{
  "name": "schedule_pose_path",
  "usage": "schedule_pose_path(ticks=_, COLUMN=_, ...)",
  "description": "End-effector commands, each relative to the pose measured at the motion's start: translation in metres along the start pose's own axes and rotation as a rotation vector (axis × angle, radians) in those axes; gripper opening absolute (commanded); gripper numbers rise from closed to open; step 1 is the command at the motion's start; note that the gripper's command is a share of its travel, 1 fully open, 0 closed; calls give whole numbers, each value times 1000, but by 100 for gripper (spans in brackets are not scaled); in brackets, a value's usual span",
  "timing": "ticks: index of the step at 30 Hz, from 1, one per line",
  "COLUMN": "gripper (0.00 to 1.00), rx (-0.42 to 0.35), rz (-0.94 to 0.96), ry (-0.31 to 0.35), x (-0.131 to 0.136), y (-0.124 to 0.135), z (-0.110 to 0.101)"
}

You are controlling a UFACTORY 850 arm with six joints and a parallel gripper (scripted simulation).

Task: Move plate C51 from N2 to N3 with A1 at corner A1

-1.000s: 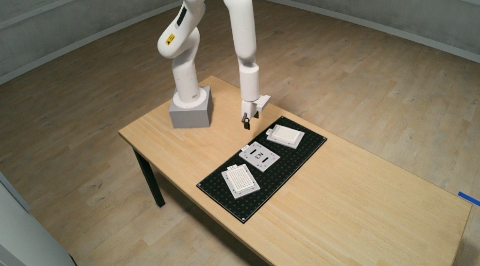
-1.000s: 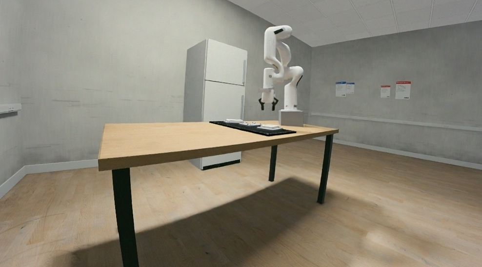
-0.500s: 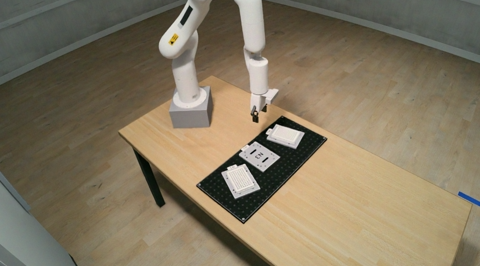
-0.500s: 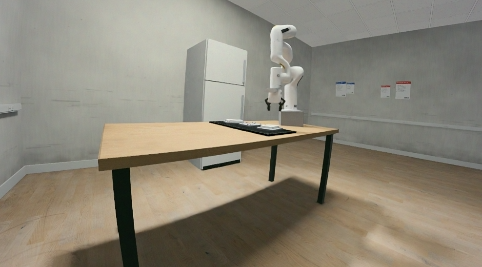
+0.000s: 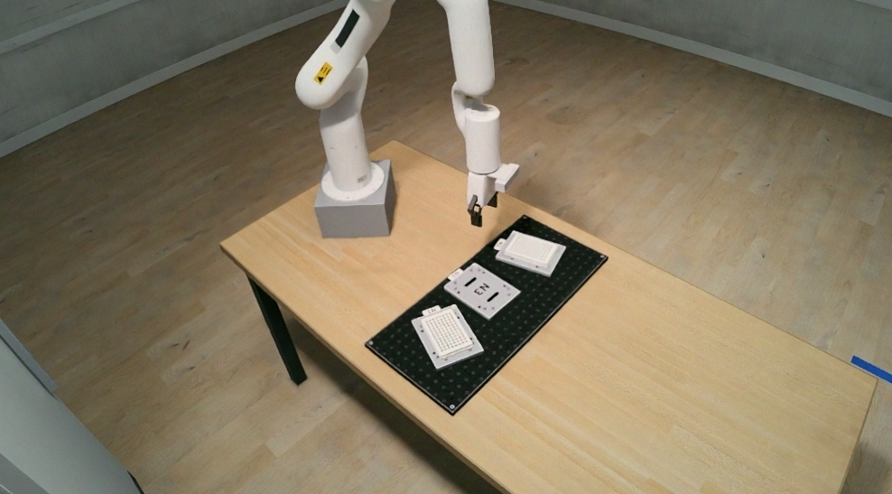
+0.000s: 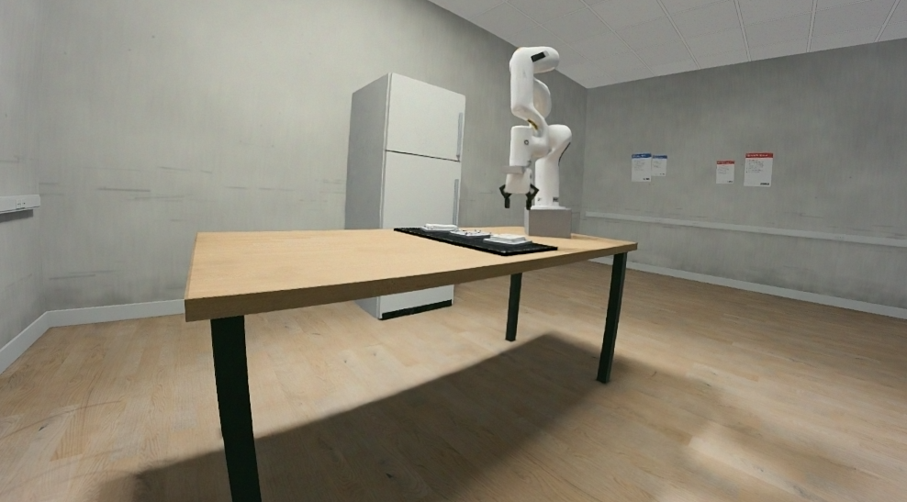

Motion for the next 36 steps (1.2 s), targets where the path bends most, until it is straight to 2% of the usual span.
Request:
schedule_pose_path(ticks=1, gripper=100, rx=3, rz=0, ry=2, x=0, y=0, z=0)
schedule_pose_path(ticks=30, gripper=100, rx=3, rz=0, ry=2, x=0, y=0, z=0)
schedule_pose_path(ticks=36, gripper=100, rx=3, rz=0, ry=3, x=0, y=-30, z=0)
Point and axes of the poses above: the point where the finger pads meet when closed, its own z axis out along the fingers, its own x axis across the jaws, y = z × x, the point moved 5 cm from there along -z, back along the fingers, and after that the axes turned 15 degrees about -z, right-handed, at the moved point
